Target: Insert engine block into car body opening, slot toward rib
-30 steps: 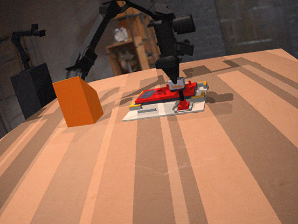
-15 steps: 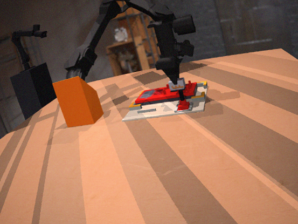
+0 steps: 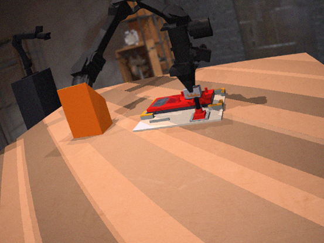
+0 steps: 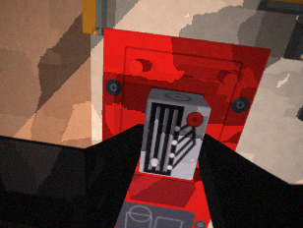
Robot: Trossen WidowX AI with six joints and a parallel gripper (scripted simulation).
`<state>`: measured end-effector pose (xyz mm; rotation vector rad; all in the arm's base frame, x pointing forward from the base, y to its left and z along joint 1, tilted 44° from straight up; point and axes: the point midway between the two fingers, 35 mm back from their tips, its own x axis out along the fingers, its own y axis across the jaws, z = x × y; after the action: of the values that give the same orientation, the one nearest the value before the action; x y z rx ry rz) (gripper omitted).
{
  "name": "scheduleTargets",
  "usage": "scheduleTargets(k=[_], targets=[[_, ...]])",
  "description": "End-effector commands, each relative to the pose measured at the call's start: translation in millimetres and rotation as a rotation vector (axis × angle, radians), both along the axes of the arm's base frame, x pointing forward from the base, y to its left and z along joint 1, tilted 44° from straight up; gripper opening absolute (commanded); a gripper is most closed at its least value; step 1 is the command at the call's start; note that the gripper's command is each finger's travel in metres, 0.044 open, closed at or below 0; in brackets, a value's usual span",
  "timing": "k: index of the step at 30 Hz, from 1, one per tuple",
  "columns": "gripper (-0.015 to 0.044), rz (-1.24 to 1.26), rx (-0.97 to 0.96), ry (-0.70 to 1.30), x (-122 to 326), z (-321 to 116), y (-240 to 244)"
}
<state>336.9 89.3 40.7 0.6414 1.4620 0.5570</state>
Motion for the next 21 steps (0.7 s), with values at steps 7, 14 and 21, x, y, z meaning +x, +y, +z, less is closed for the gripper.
scheduleTargets(k=[7, 14, 21], targets=[[0.0159, -0.003, 0.003, 0.004, -0.1, -1.7, 1.3], [0.0159, -0.003, 0.003, 0.004, 0.0, -2.5, 2.1], [0.0159, -0.003, 0.003, 0.004, 0.0, -3.3, 2.8]])
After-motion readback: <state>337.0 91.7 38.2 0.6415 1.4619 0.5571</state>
